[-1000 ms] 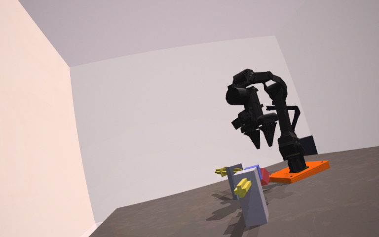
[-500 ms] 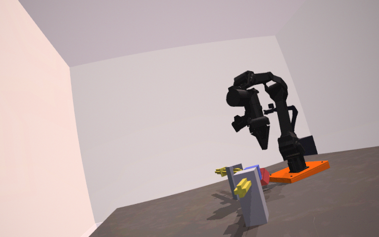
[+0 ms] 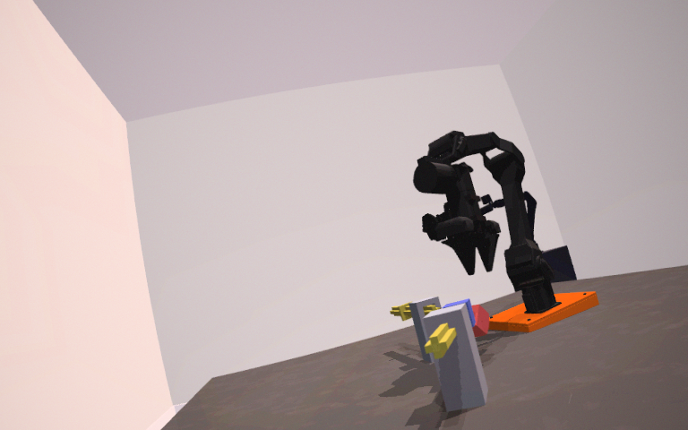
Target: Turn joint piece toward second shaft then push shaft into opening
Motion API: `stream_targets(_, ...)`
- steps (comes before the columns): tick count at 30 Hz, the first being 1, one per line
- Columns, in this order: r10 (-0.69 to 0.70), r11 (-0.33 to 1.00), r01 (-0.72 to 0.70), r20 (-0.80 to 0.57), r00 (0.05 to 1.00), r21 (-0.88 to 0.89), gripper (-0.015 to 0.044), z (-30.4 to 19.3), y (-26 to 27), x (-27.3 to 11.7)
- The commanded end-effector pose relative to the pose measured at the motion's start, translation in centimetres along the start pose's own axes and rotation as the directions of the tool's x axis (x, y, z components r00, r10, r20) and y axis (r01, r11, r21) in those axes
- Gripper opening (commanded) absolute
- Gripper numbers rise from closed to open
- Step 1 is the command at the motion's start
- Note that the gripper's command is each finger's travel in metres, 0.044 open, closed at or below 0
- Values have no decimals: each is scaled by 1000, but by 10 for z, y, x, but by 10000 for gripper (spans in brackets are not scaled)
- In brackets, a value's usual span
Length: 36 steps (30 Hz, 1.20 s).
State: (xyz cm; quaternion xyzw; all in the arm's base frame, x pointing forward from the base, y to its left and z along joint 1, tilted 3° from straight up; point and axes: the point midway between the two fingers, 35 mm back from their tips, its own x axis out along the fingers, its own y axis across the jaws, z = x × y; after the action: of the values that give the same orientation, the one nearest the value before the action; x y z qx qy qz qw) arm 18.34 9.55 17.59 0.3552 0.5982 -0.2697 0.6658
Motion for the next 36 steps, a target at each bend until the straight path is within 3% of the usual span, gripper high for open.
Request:
stream_targets(1, 28, 993, -27, -1, 1000, 115, 440, -1, 0, -1)
stream_targets(17, 77, 825, -66, 4, 997, 561, 440, -1, -2, 2)
stream_targets(36, 134, 385, -61, 10, 991, 921, 440, -1, -4, 7)
